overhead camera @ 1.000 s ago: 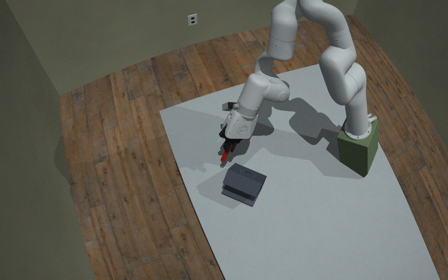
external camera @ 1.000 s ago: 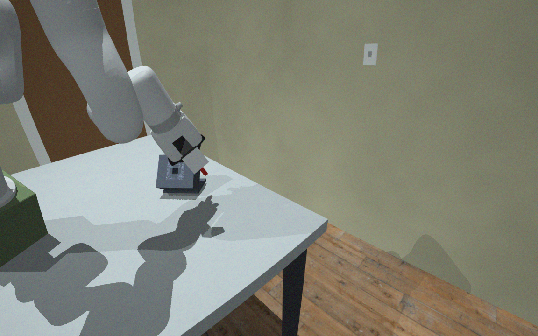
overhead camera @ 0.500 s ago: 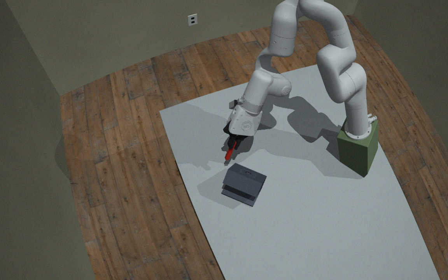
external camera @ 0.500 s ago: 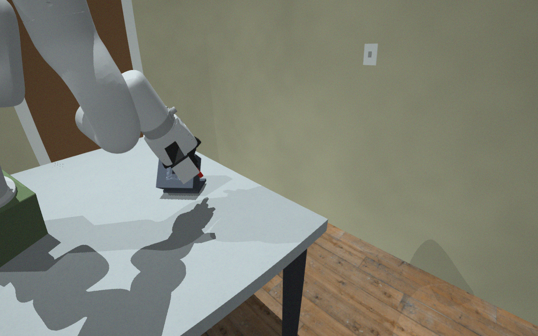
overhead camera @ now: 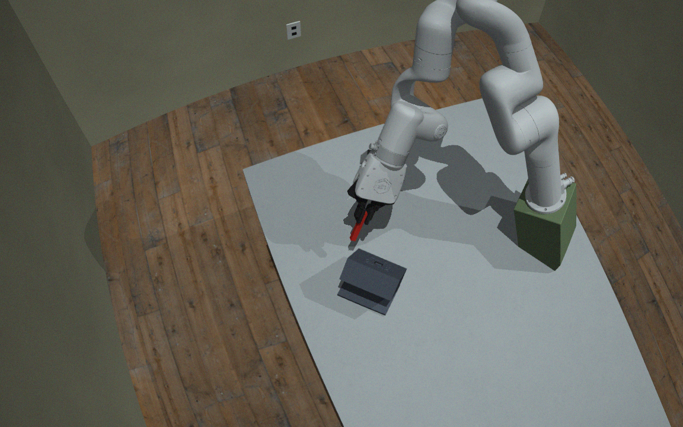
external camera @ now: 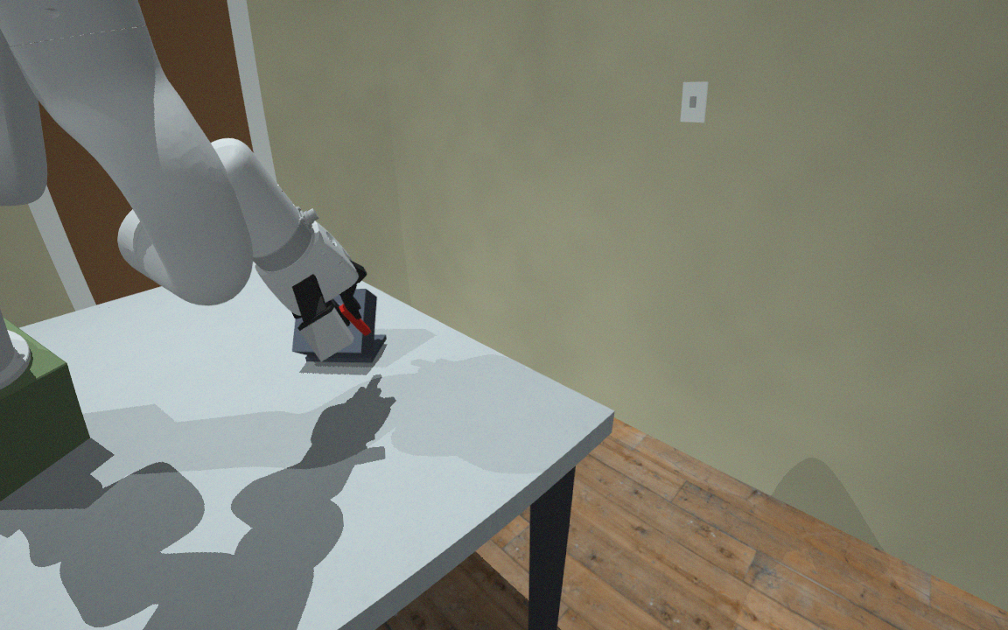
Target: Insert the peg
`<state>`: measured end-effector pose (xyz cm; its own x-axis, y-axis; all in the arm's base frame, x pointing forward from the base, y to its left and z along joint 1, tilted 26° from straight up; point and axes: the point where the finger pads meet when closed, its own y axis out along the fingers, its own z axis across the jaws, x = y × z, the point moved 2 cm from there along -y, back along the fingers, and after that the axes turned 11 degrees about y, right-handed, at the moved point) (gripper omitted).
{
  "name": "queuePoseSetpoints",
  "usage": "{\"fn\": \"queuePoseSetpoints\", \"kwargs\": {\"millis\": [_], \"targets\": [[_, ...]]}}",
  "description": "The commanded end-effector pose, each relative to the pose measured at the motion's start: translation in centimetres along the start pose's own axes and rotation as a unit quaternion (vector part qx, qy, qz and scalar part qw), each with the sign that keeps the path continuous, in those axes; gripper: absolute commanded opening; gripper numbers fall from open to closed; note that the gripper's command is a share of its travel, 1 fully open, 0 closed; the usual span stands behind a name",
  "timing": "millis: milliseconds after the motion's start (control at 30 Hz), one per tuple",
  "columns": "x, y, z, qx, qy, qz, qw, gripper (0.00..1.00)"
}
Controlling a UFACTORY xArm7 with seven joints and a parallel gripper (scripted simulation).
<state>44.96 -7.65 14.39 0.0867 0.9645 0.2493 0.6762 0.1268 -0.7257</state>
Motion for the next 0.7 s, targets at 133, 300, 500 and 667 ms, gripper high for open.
{"fn": "queuePoseSetpoints", "kwargs": {"millis": [133,300,500,667], "targets": [[-0.2,-0.6,0.5,0.003,0.025,-0.012,1.000,0.00],[-0.4,-1.1,1.1,0.003,0.049,-0.022,0.999,0.00],[-0.6,-1.7,1.8,0.003,0.077,-0.033,0.996,0.00],[-0.6,-2.0,2.2,0.004,0.091,-0.039,0.995,0.00]]}}
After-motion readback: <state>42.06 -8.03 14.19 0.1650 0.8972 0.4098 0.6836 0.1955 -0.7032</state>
